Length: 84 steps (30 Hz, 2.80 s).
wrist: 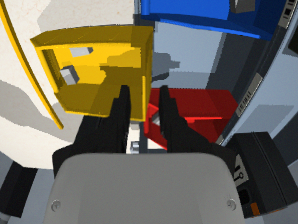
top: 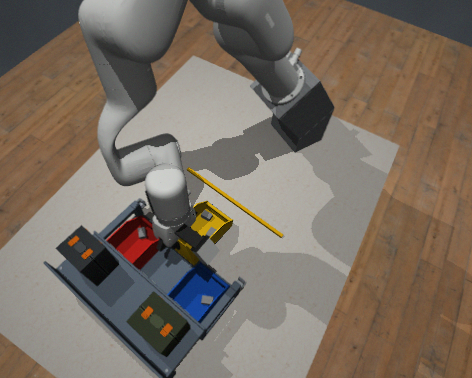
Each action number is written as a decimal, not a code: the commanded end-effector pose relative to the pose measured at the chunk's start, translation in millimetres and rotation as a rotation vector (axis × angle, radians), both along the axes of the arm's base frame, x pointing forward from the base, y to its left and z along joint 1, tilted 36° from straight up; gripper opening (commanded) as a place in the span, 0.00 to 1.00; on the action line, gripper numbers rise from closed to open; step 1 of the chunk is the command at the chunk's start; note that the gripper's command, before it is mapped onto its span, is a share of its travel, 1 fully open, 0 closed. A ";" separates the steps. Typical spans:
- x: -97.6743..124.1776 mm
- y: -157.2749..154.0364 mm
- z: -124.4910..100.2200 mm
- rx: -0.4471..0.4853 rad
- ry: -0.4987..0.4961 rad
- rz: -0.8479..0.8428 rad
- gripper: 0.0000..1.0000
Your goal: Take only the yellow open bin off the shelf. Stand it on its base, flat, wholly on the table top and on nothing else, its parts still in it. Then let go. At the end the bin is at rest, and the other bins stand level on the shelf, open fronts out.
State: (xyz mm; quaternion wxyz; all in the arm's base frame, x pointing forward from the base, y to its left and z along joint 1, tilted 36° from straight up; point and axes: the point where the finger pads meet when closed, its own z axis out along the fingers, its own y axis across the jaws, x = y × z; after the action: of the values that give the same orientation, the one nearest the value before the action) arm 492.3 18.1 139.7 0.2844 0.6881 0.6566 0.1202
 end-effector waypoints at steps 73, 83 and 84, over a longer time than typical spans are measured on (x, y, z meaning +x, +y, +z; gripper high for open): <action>15.8 -6.6 -23.4 0.000 -0.002 0.001 0.00; 15.8 -6.6 -23.4 0.000 -0.002 0.001 0.00; 15.8 -6.6 -23.4 0.000 -0.002 0.001 0.00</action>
State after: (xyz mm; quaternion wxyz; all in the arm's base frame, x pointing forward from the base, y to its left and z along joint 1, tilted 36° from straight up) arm 507.4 11.0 115.0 0.2844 0.6881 0.6567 0.1200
